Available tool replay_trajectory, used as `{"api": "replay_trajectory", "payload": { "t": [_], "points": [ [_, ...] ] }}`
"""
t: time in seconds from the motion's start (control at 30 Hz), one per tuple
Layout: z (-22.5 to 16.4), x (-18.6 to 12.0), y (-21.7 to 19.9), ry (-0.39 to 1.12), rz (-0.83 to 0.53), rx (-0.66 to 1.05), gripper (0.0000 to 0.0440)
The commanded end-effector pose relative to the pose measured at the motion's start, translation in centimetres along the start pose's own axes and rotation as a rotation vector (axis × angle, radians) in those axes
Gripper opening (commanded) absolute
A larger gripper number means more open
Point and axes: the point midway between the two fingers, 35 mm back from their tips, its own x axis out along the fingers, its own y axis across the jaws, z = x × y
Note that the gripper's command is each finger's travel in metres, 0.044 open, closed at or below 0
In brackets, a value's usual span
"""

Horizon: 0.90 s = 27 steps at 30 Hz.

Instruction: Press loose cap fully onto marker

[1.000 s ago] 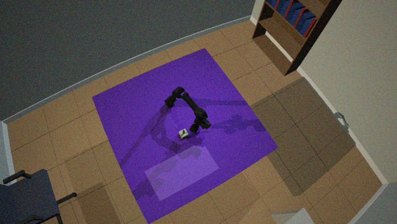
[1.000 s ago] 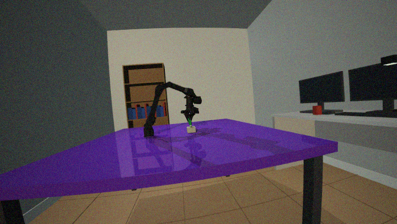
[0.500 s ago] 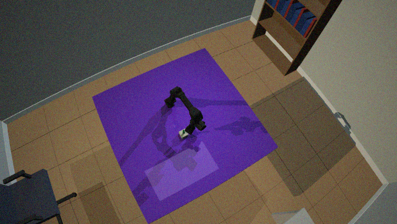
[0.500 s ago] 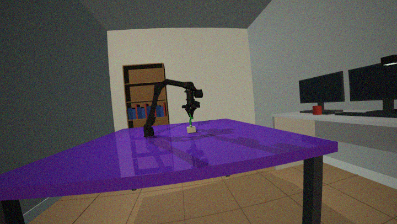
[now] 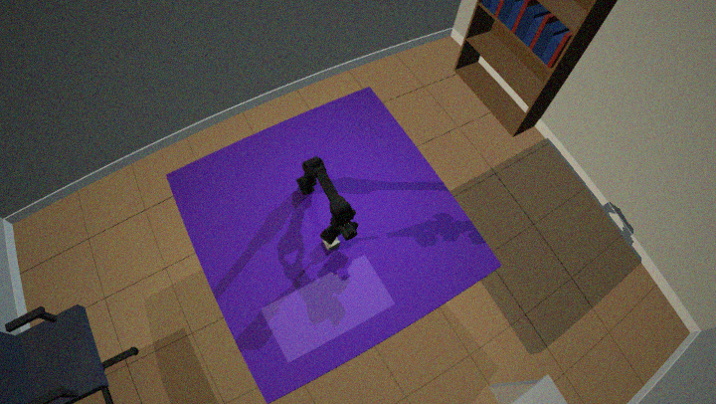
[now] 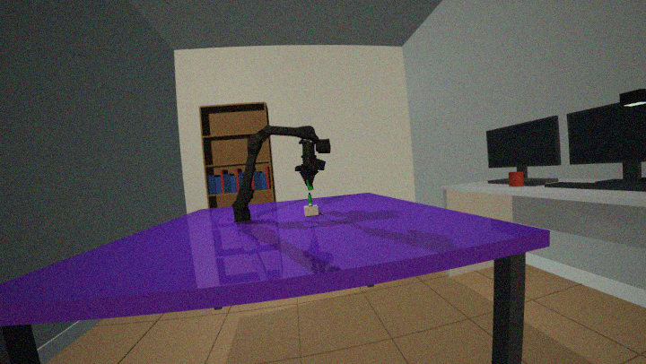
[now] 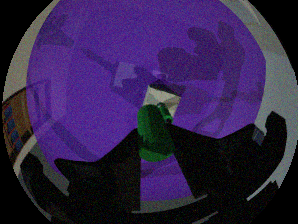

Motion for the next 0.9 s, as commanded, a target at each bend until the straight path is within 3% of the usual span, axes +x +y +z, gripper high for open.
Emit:
{"api": "replay_trajectory", "payload": {
  "t": [0.0, 0.27, 0.87],
  "points": [
    [-0.8, -0.6, -1.0, -0.005, 0.002, 0.017, 0.0024],
    [-2.0, -0.6, -2.3, 0.006, 0.016, 0.049, 0.0009],
    [-2.0, 3.1, -2.5, 0.05, 0.066, 0.044, 0.0]
  ]
}}
